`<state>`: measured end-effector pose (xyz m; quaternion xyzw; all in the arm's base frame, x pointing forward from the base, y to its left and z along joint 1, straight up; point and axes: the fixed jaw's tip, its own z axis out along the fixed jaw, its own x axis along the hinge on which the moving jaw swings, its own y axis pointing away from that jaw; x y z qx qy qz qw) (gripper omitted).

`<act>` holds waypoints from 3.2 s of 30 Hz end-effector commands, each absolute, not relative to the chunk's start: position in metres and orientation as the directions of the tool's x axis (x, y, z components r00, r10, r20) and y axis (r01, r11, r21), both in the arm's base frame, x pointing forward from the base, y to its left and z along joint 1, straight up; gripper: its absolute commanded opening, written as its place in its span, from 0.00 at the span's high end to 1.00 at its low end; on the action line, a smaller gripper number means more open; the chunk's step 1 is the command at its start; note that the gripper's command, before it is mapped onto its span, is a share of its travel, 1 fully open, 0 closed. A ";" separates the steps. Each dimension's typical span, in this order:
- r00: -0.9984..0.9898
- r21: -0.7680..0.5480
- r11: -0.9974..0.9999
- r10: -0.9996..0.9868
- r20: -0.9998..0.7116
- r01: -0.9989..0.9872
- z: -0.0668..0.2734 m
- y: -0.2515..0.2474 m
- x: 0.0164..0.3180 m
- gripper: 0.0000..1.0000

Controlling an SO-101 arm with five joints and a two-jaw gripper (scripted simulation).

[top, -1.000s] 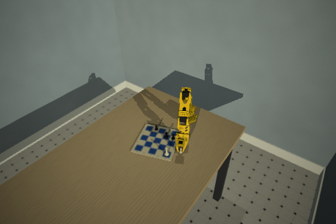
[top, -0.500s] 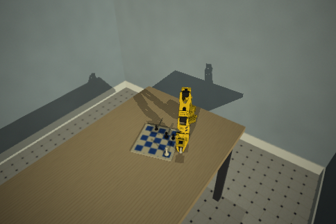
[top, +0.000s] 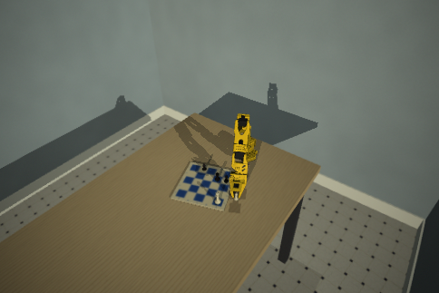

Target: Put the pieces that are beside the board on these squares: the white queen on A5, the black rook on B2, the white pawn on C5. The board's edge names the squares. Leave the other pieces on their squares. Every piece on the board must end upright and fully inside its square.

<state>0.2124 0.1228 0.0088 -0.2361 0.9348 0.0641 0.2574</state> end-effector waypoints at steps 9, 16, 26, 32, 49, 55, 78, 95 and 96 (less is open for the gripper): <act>-0.748 0.000 0.877 -0.410 -0.522 -0.481 0.017 0.128 0.217 0.91; -0.748 -0.001 0.877 -0.410 -0.522 -0.481 0.017 0.127 0.217 0.91; -0.748 -0.003 0.877 -0.410 -0.522 -0.480 0.017 0.126 0.217 0.91; -0.748 -0.003 0.878 -0.410 -0.522 -0.479 0.017 0.126 0.218 0.91; -0.751 -0.003 0.881 -0.404 -0.522 -0.472 0.016 0.125 0.219 0.91; -0.752 -0.003 0.883 -0.402 -0.522 -0.470 0.015 0.124 0.219 0.91; -0.752 -0.003 0.883 -0.402 -0.522 -0.470 0.015 0.124 0.219 0.96; -0.752 -0.003 0.883 -0.402 -0.522 -0.470 0.015 0.124 0.219 1.00; -0.752 -0.003 0.883 -0.402 -0.522 -0.470 0.015 0.124 0.219 1.00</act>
